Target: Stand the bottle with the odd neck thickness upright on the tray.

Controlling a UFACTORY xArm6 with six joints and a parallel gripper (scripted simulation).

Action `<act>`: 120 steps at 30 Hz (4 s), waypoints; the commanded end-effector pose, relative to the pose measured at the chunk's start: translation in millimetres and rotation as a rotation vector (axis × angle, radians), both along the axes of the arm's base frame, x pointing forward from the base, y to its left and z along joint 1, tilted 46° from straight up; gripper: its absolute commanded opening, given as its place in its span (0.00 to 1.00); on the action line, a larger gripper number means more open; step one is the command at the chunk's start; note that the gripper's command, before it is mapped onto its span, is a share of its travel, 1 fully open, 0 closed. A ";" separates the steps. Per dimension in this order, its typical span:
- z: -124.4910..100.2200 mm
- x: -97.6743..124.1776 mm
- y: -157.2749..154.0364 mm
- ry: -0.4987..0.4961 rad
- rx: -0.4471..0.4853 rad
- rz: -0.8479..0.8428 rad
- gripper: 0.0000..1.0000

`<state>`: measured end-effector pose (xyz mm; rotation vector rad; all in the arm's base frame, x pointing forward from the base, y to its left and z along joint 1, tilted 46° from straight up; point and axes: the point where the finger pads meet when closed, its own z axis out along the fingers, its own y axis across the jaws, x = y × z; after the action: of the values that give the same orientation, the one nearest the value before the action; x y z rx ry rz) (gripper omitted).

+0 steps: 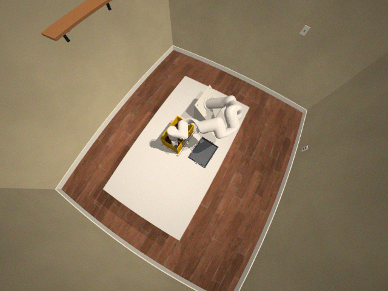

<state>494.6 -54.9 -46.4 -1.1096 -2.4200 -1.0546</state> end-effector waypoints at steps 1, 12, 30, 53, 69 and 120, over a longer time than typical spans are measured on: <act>-1.1 1.4 0.8 -0.003 -0.002 -0.002 0.65; -2.4 1.5 2.1 -0.003 -0.002 -0.002 0.65; -2.4 1.5 2.1 -0.003 -0.002 -0.002 0.00; -2.4 1.5 2.1 -0.003 -0.002 -0.002 0.00; -2.4 1.5 2.1 -0.003 -0.002 -0.002 0.00; 23.6 -3.0 -22.7 -0.003 -0.002 -0.002 0.00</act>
<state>490.9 -73.8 -26.3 -1.1097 -2.4199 -1.0549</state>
